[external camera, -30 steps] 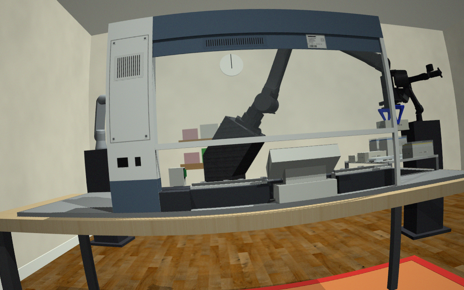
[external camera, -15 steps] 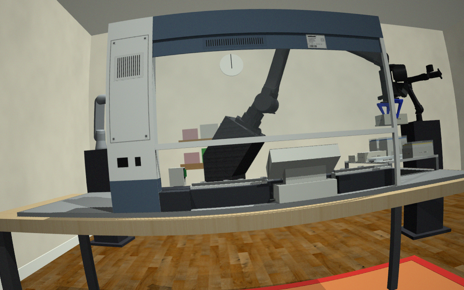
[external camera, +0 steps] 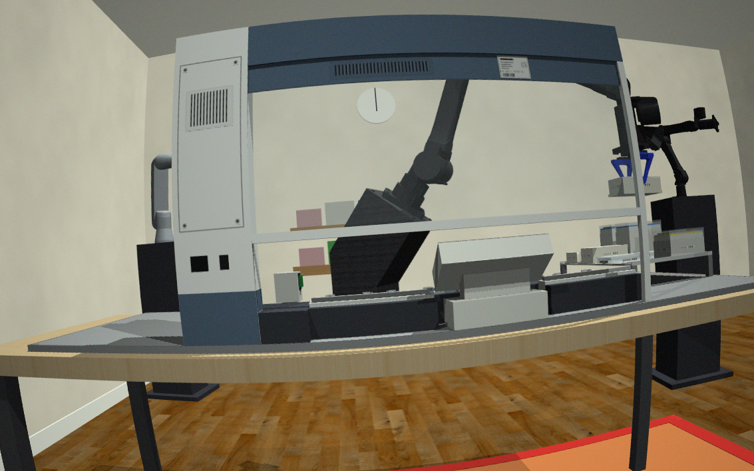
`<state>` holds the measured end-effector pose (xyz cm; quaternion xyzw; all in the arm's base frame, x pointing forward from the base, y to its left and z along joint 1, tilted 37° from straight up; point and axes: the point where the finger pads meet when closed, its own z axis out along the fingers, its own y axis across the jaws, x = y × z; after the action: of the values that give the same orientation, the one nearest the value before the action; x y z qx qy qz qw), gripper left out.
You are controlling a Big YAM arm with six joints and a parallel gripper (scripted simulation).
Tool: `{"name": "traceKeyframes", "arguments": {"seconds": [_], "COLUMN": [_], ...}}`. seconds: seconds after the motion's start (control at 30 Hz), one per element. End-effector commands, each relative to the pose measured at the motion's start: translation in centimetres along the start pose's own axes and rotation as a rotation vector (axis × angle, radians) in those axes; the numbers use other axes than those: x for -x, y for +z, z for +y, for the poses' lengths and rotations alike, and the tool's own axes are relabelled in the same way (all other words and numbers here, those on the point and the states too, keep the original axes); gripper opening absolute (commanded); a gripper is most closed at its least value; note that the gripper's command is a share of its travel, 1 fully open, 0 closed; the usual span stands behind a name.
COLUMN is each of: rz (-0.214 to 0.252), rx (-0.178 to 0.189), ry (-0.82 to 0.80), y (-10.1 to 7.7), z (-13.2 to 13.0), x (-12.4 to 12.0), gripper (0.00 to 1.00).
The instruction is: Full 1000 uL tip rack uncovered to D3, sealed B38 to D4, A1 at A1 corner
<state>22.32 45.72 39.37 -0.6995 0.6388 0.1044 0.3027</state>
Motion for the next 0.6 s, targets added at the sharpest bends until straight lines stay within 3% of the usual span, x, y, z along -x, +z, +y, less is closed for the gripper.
{"name": "traceKeyframes", "arguments": {"seconds": [0.0, 0.03, 0.1, 0.2, 0.37, 0.47, 0.57], "rz": [-0.080, -0.041, -0.047, -0.080, -0.065, -0.081, -0.081], "rx": [-0.050, -0.026, -0.031, -0.050, -0.042, -0.050, -0.050], "ry": [-0.007, -0.004, -0.005, -0.008, -0.006, -0.008, -0.008], "y": [-4.6, -2.2, -2.9, -5.6, -5.4, -7.0, -7.2], "z": [-1.7, -1.6, -1.6, -1.6, -1.6, -1.5, -1.6], "x": [2.1, 1.8, 1.9, 2.1, 1.9, 2.0, 2.0], "gripper": [0.00, 0.00, 0.00, 0.00, 0.00, 0.00, 0.00]}}
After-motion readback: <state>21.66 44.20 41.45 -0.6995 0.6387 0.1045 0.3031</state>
